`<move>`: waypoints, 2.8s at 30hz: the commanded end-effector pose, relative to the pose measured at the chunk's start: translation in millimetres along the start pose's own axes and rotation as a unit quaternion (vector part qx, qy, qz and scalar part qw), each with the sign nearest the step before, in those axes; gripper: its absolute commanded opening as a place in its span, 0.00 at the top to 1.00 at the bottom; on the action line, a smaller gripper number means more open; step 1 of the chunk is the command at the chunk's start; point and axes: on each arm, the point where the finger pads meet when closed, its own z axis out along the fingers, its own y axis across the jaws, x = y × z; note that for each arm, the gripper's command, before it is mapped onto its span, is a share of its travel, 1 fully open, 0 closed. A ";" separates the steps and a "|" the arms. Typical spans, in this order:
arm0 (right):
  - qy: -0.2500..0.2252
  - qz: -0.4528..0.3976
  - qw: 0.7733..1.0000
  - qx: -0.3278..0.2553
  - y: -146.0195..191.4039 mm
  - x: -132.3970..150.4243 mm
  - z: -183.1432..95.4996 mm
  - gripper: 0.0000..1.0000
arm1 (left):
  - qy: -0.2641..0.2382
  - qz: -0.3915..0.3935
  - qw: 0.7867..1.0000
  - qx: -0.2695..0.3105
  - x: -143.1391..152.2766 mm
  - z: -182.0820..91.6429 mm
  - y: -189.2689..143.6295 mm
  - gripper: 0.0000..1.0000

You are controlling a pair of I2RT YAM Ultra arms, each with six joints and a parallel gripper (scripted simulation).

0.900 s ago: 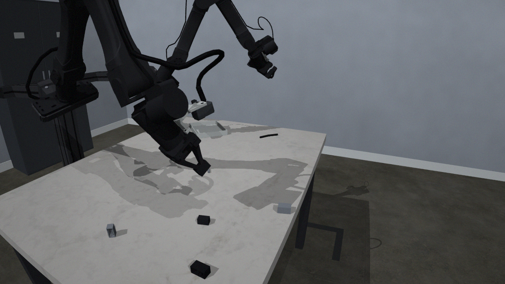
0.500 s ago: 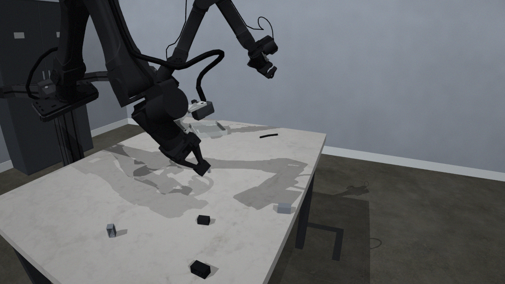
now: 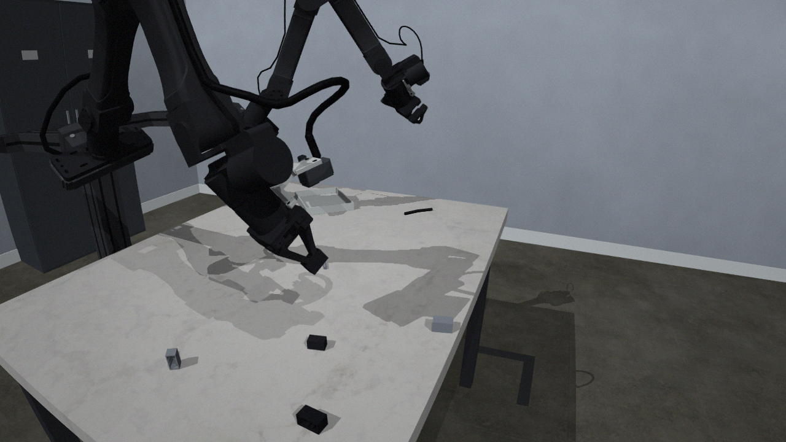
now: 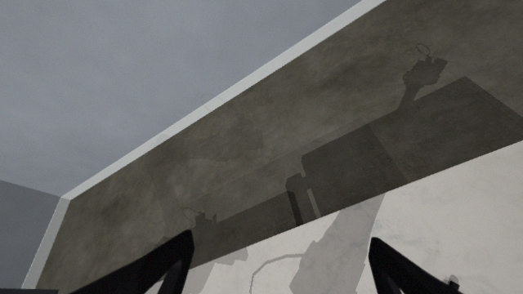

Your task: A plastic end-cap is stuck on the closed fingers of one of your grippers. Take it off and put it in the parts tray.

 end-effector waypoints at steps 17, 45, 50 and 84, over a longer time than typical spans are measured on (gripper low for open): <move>-0.062 0.030 0.996 -0.056 36.6 -63.8 7.6 1.00 | 0.077 0.258 0.947 0.173 54.0 -49.9 -85.2 0.00; -0.138 0.306 0.940 -0.067 60.7 -28.2 25.5 1.00 | 0.059 0.619 0.500 0.602 240.9 -193.9 -216.8 0.00; -0.151 0.356 0.919 -0.074 67.0 -20.6 24.9 1.00 | 0.029 0.633 0.395 0.665 271.5 -231.4 -223.3 0.00; -0.215 0.655 0.662 -0.293 176.7 -25.1 -10.3 1.00 | -0.206 0.421 -0.106 0.877 386.7 -442.1 -177.5 0.00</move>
